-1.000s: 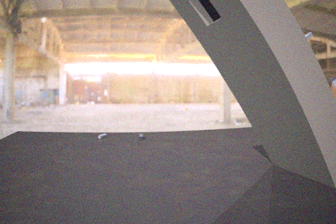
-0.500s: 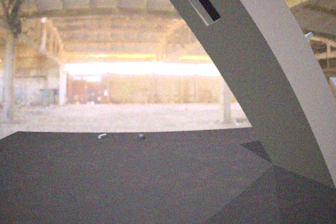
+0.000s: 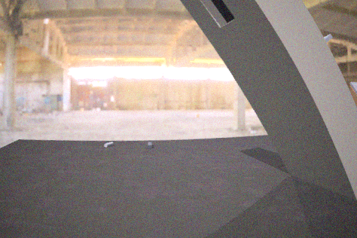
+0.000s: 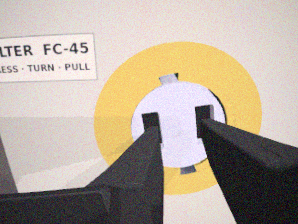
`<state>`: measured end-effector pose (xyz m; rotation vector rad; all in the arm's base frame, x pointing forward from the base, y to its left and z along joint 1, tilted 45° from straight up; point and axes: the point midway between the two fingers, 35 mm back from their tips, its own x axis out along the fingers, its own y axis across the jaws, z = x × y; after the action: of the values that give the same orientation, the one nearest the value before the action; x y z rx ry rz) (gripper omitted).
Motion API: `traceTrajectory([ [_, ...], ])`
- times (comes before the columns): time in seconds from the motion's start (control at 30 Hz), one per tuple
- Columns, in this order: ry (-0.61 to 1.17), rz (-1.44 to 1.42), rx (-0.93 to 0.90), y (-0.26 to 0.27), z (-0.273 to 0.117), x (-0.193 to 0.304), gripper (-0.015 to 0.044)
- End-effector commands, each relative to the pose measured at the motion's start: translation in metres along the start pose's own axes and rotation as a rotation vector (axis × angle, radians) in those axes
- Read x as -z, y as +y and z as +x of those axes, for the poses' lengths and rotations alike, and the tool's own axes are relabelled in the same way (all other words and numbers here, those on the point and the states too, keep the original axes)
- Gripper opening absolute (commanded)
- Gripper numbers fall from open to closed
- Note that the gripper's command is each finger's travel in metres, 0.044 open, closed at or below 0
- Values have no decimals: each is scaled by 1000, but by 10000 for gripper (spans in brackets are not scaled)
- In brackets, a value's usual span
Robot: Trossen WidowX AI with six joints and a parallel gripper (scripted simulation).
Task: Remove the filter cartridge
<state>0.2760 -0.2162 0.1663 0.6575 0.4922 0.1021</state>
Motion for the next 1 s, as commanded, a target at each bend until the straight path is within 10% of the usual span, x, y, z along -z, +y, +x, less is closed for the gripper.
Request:
traceTrajectory([
  [0.0,0,-1,3,-1,0,0,95],
  [0.97,0,-1,3,-1,3,1,95],
])
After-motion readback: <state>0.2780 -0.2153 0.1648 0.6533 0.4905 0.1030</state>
